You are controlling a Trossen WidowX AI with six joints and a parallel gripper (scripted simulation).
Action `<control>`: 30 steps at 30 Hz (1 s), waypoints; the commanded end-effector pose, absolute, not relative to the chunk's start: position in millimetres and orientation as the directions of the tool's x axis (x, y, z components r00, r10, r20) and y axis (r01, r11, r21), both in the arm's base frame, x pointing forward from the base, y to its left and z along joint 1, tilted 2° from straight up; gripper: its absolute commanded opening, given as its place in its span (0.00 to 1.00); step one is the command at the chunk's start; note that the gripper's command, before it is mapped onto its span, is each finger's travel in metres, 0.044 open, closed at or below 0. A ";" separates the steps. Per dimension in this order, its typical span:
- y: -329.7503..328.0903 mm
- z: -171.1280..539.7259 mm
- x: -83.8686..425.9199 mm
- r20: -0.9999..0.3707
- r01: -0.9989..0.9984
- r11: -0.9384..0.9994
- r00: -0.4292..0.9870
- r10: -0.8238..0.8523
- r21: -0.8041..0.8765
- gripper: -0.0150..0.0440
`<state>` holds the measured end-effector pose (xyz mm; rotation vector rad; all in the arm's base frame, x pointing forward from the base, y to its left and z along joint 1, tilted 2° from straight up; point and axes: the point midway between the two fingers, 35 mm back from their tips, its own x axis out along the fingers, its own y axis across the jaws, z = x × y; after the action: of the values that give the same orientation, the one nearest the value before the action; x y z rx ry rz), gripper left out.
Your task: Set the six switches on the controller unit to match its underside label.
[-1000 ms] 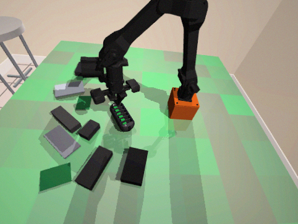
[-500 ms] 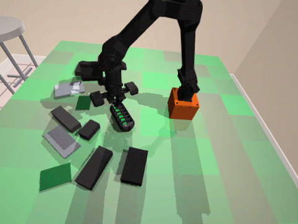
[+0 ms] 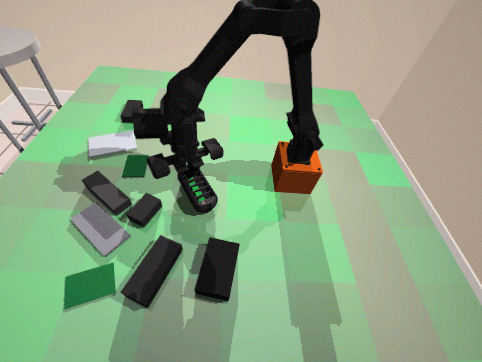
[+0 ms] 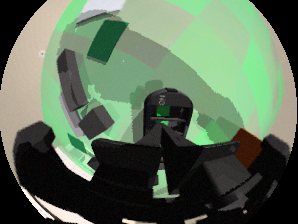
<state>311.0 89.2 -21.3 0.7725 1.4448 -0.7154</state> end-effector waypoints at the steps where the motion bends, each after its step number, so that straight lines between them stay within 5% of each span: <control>1: 89.0 -27.3 310.4 -0.999 0.812 0.582 0.012 0.032 0.028 0.25; 30: 70.7 17.0 321.5 -0.999 0.812 0.582 0.013 0.030 0.028 0.25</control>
<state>318.3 73.0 15.2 0.7731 1.4444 -0.7217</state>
